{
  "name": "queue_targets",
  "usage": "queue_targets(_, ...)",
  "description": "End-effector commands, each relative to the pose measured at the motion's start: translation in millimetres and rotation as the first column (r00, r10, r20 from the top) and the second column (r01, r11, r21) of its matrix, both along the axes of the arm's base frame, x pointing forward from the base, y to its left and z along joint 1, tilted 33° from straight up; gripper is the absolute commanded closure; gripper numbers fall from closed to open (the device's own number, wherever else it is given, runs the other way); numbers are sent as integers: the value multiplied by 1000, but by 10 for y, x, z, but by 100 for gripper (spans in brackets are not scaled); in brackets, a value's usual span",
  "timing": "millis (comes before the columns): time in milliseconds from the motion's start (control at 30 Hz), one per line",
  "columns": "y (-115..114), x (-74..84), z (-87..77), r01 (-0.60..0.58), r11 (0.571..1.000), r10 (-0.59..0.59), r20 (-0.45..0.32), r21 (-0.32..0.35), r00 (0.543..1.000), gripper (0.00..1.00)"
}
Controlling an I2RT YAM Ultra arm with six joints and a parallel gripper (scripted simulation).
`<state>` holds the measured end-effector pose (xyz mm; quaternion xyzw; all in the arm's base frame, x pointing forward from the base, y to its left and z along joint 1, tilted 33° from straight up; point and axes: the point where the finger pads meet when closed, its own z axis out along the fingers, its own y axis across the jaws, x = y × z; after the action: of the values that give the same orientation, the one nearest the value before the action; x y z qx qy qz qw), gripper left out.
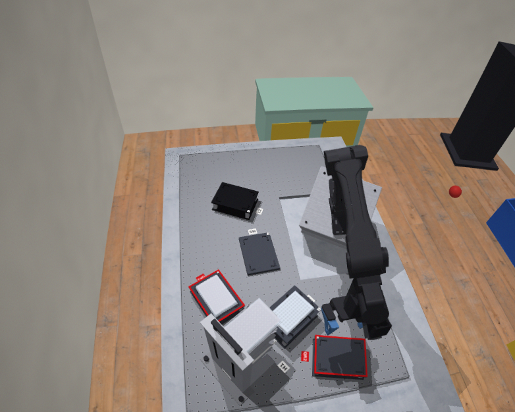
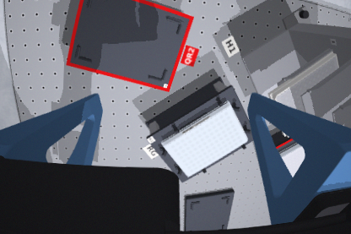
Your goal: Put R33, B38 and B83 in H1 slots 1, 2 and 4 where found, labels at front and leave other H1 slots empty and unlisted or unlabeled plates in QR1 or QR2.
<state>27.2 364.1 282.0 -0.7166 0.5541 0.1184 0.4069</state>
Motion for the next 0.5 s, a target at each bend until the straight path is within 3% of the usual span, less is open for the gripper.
queue_targets(0,28,-124,57,-91,993,94,38,-76,995,0)
queue_targets(133,81,-156,80,-117,987,124,54,-109,991,0)
queue_targets(233,77,-82,80,-136,978,150,74,-160,986,0)
queue_targets(467,76,-96,77,-222,934,262,113,-278,959,0)
